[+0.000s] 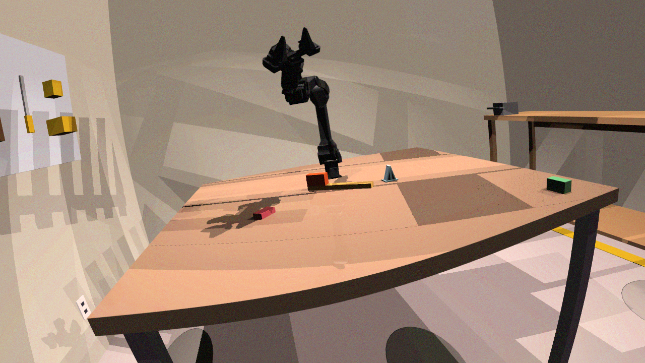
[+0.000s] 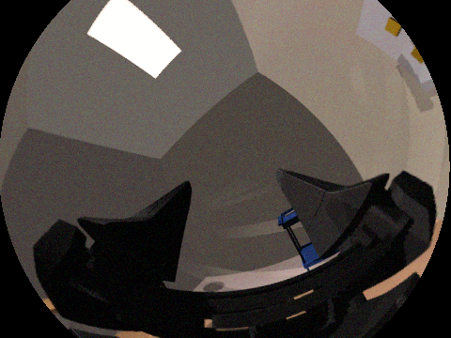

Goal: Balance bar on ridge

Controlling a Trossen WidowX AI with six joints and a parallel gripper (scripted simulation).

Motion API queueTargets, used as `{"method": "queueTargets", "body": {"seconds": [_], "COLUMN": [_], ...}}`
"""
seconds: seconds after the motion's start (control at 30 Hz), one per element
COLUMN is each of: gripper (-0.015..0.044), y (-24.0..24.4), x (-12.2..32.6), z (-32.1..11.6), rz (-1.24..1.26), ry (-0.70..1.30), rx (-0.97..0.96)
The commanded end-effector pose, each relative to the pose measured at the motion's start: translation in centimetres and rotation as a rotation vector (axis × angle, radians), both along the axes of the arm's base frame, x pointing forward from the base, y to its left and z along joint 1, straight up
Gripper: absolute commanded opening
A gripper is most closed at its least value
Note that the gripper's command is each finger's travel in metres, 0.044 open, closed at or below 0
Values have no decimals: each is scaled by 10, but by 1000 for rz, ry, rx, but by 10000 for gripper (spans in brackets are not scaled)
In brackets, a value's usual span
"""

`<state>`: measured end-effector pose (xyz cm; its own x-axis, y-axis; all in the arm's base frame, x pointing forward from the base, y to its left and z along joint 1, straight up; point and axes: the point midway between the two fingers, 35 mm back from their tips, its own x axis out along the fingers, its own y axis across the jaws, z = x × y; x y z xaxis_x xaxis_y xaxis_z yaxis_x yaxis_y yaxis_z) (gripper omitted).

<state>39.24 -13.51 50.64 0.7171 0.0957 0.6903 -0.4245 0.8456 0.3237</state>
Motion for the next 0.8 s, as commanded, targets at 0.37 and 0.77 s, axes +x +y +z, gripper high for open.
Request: {"method": "queueTargets", "body": {"seconds": [0.37, 0.77], "gripper": [315, 315], "y": [-3, 3], "x": [34, 57], "z": [-40, -99], "rz": [-144, -259], "ry": [238, 541], "rx": [-35, -152]}}
